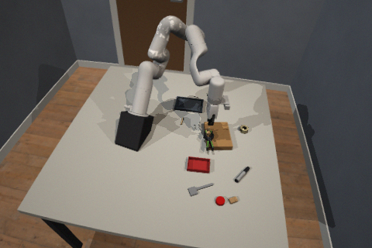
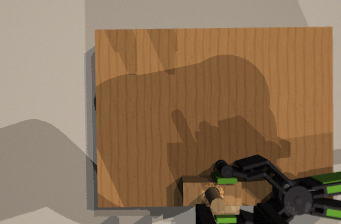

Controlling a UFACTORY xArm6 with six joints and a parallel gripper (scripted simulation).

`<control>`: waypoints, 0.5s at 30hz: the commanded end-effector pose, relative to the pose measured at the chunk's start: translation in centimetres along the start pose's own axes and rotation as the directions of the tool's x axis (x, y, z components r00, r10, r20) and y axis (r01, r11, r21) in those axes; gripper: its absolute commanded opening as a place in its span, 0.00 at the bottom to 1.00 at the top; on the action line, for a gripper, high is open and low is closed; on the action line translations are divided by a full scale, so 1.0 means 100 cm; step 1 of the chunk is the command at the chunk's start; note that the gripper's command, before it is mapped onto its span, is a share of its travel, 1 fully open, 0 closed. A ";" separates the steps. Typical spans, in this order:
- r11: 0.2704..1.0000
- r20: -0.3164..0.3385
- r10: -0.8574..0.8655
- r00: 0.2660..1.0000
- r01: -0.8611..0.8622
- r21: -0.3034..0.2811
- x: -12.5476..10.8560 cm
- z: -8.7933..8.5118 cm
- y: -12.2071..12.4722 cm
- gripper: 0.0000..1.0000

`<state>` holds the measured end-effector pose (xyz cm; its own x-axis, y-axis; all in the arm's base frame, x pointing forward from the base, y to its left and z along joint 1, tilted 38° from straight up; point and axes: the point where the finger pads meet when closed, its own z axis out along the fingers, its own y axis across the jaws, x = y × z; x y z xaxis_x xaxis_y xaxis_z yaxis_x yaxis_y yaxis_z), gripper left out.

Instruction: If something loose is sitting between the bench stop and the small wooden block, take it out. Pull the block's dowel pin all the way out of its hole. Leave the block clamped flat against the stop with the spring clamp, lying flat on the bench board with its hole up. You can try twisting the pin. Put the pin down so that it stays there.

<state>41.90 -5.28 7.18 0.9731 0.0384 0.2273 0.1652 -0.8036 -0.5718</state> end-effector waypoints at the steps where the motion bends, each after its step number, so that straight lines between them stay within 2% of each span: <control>1: 1.000 -0.002 -0.001 1.000 0.001 -0.002 0.001 0.002 0.000 0.28; 15: 1.000 -0.002 -0.001 1.000 0.001 -0.002 0.001 0.016 0.000 0.28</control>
<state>42.14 -4.37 6.02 0.9731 0.0384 0.2272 0.1652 -0.8036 -0.5718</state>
